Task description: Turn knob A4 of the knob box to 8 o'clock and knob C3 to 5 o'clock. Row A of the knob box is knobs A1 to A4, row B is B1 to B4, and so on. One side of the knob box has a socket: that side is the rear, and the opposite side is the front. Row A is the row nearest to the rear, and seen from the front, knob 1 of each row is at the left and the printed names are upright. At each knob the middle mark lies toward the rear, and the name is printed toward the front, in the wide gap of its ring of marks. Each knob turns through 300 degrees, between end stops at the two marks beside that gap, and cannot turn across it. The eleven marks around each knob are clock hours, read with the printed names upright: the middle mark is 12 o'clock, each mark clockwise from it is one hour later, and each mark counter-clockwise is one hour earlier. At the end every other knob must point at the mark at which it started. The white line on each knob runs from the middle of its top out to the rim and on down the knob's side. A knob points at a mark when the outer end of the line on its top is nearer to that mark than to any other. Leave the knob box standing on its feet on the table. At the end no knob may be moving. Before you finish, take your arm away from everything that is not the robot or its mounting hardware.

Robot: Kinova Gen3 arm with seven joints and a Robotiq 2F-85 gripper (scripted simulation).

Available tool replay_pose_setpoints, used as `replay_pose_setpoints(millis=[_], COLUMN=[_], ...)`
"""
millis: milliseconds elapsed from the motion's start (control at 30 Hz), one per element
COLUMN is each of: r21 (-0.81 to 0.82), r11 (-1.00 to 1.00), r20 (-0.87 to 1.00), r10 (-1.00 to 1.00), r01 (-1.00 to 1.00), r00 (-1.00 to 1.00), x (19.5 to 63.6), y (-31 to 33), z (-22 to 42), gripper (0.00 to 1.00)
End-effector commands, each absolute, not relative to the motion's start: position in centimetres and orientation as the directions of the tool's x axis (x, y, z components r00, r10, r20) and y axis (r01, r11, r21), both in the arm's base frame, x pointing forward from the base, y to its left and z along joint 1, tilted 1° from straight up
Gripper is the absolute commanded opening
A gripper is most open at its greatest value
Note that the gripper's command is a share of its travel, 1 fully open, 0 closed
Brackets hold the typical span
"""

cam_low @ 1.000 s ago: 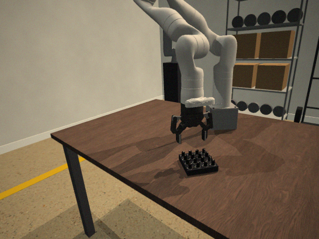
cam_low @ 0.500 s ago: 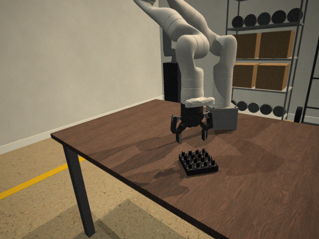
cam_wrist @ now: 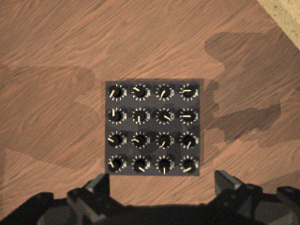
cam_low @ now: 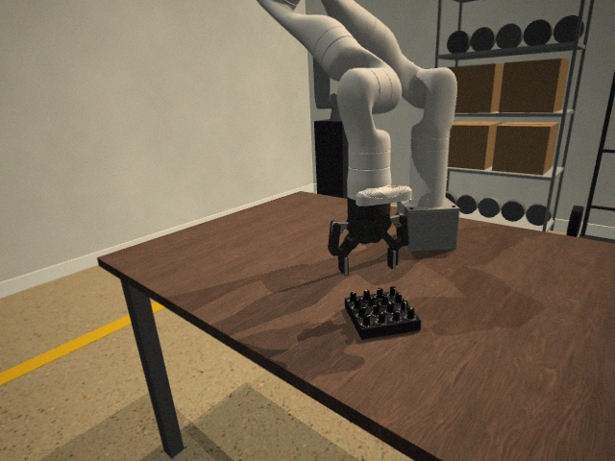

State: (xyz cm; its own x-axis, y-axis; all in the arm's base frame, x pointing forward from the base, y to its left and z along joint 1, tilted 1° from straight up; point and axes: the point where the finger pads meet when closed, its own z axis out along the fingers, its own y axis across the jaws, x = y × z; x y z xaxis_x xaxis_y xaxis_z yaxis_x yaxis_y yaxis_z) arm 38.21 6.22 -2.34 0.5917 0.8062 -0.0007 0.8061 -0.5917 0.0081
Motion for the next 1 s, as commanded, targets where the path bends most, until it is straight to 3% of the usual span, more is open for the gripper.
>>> replay_pose_setpoints(millis=[0,967], r21=[0.01,0.01], r11=[-0.595,-0.595], r20=[-0.001,-0.002], r10=[0.804,0.804], r01=[0.804,0.804], r00=[0.595,0.595], x=[37.9,35.7], y=[5.6,2.7], z=[-2.2,-2.2], gripper=[1.0,1.0])
